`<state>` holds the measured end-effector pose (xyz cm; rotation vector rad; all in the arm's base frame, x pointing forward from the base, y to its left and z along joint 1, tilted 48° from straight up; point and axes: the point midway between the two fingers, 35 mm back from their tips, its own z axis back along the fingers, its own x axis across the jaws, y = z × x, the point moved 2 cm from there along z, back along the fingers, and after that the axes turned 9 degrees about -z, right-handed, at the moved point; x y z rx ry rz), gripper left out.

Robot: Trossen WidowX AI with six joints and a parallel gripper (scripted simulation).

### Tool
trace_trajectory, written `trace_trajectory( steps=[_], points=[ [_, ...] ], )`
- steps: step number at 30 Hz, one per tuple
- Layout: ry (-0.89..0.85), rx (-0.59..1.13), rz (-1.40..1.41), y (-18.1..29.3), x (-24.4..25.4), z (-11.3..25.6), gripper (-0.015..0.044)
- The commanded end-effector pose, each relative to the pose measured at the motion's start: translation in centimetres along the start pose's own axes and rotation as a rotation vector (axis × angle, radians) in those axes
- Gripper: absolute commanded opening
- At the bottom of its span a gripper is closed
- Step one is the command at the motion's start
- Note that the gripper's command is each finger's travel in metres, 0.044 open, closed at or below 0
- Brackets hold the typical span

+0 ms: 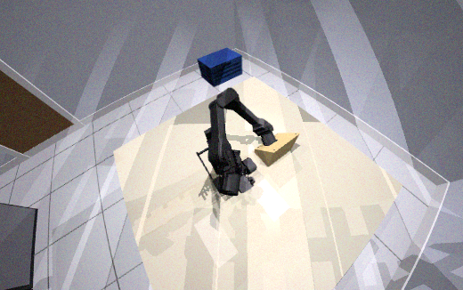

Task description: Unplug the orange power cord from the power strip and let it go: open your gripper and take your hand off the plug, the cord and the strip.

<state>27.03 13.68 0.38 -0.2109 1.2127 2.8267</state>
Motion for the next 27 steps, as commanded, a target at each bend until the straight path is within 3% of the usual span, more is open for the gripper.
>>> trace_trajectory(
  steps=[1,4,27],
  points=[
    [-0.002,-0.004,0.004,-3.0,0.5,0.6,0.0440],
    [-0.002,-0.005,0.003,-5.0,1.0,1.0,0.0440],
    [-0.002,-0.005,0.003,-5.0,1.0,1.0,0.0440]
  ],
)
